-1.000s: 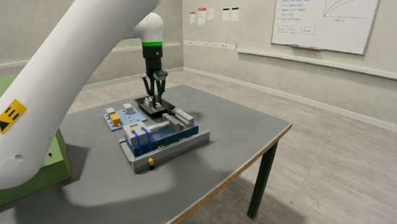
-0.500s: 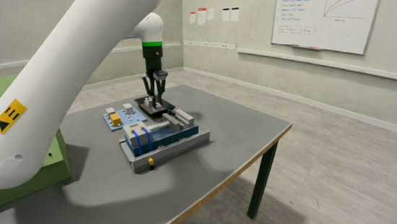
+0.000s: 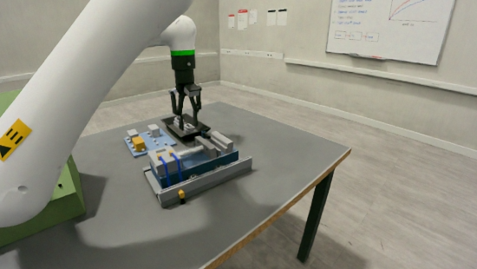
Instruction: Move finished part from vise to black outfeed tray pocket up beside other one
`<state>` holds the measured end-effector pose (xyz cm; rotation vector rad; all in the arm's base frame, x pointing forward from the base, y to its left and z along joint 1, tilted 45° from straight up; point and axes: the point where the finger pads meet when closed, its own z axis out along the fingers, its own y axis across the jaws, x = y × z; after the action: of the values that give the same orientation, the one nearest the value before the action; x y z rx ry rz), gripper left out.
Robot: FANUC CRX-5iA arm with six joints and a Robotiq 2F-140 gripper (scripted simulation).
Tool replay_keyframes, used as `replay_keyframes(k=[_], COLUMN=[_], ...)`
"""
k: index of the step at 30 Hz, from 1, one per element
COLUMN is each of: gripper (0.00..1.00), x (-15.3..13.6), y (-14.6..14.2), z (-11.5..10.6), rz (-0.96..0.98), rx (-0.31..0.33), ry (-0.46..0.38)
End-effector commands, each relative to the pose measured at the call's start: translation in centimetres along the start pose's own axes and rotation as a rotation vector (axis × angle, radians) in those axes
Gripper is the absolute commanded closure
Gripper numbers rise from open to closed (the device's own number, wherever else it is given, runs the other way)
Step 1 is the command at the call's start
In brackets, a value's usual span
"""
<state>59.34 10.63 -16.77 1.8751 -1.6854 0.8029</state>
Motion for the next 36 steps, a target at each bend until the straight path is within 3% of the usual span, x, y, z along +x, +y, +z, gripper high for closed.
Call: replay_keyframes(k=[1,29,36], gripper=[0.54,0.54,0.54], x=[0.0,0.0,0.0], y=[-0.1,-0.1,-0.1], z=[-0.1,-0.4,-2.4], rz=[0.000,0.000,0.000], rx=[0.002,0.002,0.002], ry=[-0.001,-0.001,-0.001])
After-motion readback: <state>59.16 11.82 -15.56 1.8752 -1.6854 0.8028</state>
